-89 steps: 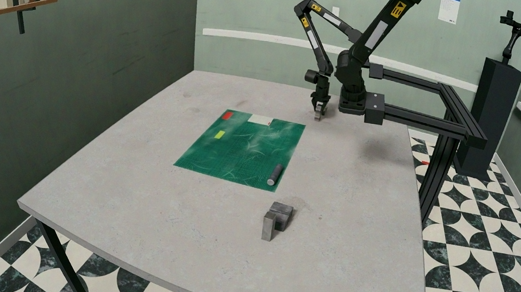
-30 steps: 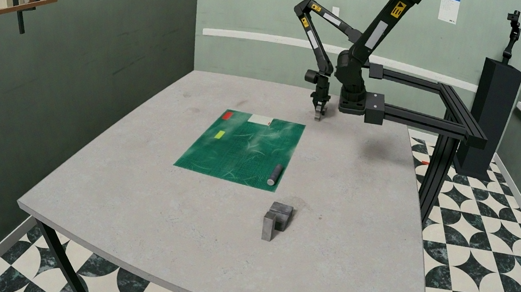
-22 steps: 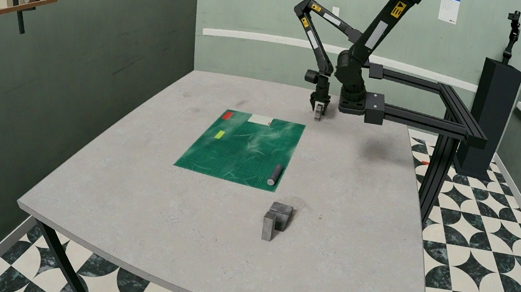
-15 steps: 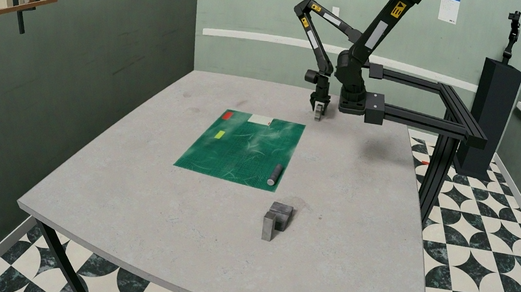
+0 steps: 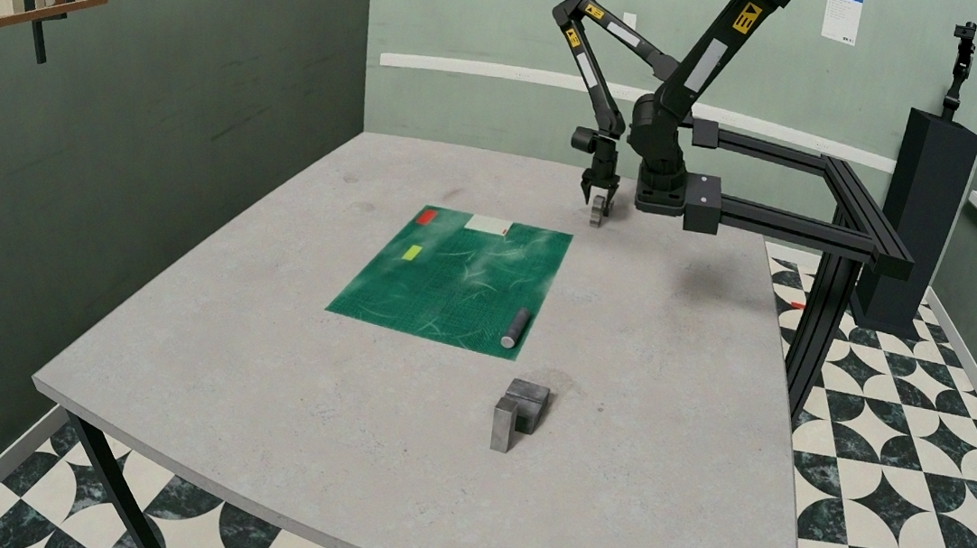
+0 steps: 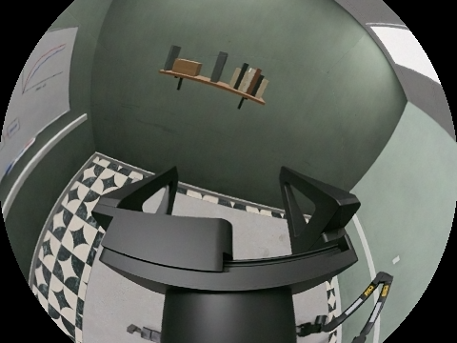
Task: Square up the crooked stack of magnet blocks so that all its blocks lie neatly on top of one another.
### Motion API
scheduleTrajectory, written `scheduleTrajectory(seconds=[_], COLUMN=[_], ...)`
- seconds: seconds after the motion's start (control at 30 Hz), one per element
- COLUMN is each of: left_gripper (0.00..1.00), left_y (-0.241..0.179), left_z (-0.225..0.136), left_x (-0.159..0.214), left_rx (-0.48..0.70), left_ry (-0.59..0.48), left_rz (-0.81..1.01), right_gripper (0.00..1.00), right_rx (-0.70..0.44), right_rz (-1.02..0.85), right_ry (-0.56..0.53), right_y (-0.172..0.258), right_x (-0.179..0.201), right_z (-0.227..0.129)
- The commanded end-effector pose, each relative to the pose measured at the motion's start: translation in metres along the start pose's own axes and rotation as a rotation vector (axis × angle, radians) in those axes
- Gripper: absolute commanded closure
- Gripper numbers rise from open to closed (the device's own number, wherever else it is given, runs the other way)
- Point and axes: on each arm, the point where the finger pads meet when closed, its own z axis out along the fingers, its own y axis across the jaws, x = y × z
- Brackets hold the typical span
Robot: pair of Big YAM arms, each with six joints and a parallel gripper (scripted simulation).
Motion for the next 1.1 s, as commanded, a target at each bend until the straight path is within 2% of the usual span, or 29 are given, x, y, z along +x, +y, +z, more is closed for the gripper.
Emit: scheduleTrajectory(seconds=[0.0, 0.23, 0.4, 0.57, 0.6, 1.07], left_gripper=[0.00, 0.00, 0.00, 0.00, 0.00, 0.00], left_y=[-0.009, -0.009, -0.009, -0.009, -0.009, -0.009], left_z=[-0.003, -0.003, -0.003, -0.003, -0.003, -0.003], left_x=[-0.024, -0.024, -0.024, -0.024, -0.024, -0.024], left_rx=[0.015, 0.015, 0.015, 0.015, 0.015, 0.015], left_ry=[-0.055, -0.055, -0.055, -0.055, -0.055, -0.055], left_rz=[0.012, 0.012, 0.012, 0.012, 0.012, 0.012], right_gripper=[0.40, 0.40, 0.40, 0.40, 0.69, 0.69], right_rx=[0.044, -0.002, 0.050, 0.041, 0.031, 0.029], right_rz=[-0.014, 0.002, 0.011, -0.003, 0.001, 0.003], right_ry=[0.011, -0.002, 0.014, 0.011, 0.008, 0.007], right_y=[-0.027, 0.003, -0.023, -0.018, -0.015, -0.015], right_x=[0.003, -0.005, 0.002, 0.000, -0.001, -0.001], right_z=[-0.007, -0.001, -0.003, -0.004, -0.004, -0.004])
